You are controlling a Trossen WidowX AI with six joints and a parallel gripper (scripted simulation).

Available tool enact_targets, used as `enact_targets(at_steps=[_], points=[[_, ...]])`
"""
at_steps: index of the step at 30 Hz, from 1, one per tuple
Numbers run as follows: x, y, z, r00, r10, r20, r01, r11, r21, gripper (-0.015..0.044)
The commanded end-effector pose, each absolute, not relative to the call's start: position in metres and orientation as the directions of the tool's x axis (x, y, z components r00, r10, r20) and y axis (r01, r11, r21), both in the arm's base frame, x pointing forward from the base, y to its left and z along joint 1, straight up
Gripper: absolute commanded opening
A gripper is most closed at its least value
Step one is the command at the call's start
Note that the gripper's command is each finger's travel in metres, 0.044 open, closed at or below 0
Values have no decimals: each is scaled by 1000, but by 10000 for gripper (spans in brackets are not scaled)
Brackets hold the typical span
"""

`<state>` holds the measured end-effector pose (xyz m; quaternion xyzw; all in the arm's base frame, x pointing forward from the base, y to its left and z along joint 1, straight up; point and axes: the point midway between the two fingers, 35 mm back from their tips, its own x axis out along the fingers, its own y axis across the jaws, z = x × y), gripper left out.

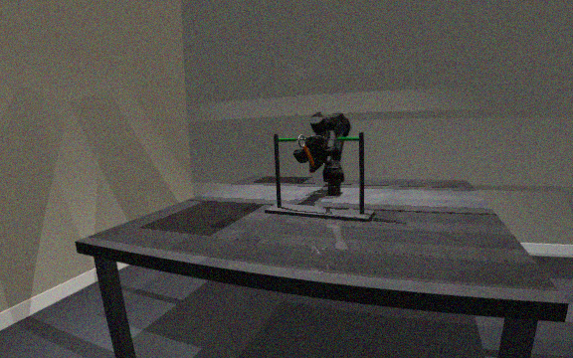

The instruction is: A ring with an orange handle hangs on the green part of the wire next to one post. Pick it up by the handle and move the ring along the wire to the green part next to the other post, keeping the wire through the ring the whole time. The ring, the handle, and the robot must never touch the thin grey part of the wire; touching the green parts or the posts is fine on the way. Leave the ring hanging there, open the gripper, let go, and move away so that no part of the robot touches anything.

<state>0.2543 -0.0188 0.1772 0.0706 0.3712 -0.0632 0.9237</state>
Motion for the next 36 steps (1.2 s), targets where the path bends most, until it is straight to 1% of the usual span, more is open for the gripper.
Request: enact_targets(at_steps=[1,10,19,28,36], points=[[251,-10,185,680,-67,-730,210,972,106,-150],[240,12,203,551,-22,-834,299,938,173,-150],[239,38,224,443,47,-895,418,872,253,-150],[249,58,234,443,65,-894,498,812,306,-150],[252,63,236,455,59,-889,482,822,302,-150]])
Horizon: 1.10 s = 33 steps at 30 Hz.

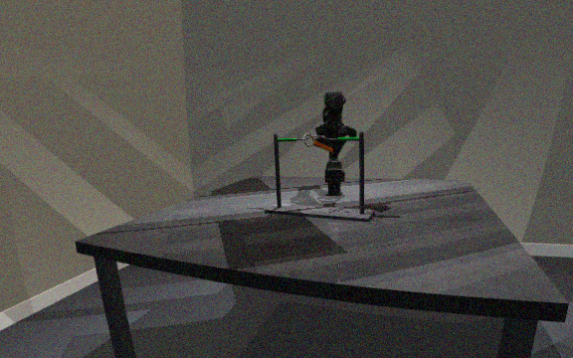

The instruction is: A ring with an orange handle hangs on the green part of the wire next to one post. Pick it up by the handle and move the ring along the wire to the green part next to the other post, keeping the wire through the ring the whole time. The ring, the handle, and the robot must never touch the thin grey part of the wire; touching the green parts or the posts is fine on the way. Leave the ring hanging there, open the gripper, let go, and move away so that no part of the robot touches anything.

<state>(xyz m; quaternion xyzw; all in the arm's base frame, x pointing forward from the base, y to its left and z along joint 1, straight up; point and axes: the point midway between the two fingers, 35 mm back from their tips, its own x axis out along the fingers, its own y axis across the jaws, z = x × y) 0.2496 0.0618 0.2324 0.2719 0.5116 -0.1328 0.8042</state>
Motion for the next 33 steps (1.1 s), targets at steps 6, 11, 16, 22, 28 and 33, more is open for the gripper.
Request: enact_targets(at_steps=[6,11,16,22,28,33], points=[[251,60,236,460,52,-887,431,860,274,-150],[249,55,235,461,46,-886,372,897,240,-150],[246,47,233,463,37,-886,284,940,188,-150],[244,35,231,463,28,-886,160,981,114,-150],[242,24,230,464,20,-886,39,998,43,-150],[242,12,231,464,13,-886,-78,997,-26,-150]])
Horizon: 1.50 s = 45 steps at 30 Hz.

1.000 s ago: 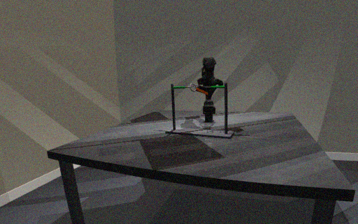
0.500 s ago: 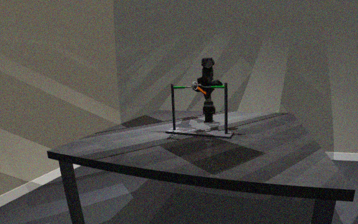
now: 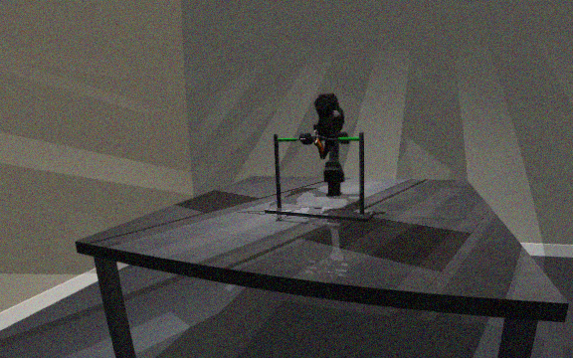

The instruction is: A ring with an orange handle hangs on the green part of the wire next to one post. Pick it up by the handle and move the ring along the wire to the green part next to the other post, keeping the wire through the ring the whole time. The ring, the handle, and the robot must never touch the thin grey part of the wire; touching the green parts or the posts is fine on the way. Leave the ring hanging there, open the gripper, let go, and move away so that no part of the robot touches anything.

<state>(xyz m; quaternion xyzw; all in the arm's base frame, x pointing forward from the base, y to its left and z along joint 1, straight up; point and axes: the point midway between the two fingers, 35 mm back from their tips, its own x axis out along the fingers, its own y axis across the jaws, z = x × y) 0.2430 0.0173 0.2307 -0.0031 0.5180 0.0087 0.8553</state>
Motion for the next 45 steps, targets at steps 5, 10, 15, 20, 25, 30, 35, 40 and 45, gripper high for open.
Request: enact_targets(at_steps=[5,10,15,20,25,30,35,40,45], points=[[244,1,231,464,8,-886,-188,978,-89,-150],[246,-8,233,464,5,-886,-285,948,-145,-150],[248,-15,234,464,3,-886,-371,909,-191,-150],[248,-18,234,463,3,-886,-425,878,-219,-150],[246,-16,233,463,7,-886,-440,870,-223,-150],[243,-11,231,465,13,-885,-427,879,-212,-150],[238,0,227,470,23,-882,-380,908,-179,-150],[234,14,221,491,38,-870,-318,938,-138,-150],[236,27,212,554,61,-830,-254,962,-99,-150]])
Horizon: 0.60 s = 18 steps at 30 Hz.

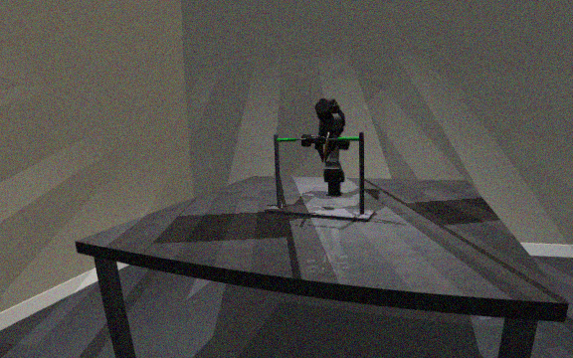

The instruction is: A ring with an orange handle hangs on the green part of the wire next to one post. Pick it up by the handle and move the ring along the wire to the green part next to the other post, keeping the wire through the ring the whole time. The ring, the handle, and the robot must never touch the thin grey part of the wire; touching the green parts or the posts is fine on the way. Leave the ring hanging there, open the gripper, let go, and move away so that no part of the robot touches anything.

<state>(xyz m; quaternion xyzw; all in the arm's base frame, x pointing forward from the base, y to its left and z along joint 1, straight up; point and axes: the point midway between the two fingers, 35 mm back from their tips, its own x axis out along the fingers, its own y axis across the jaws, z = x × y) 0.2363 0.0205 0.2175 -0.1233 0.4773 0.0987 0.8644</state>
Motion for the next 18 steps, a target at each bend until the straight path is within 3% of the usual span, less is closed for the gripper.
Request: enact_targets(at_steps=[1,18], points=[[237,31,209,570,64,-819,-239,967,-90,-150],[261,77,180,806,65,-589,-55,998,35,-150]])
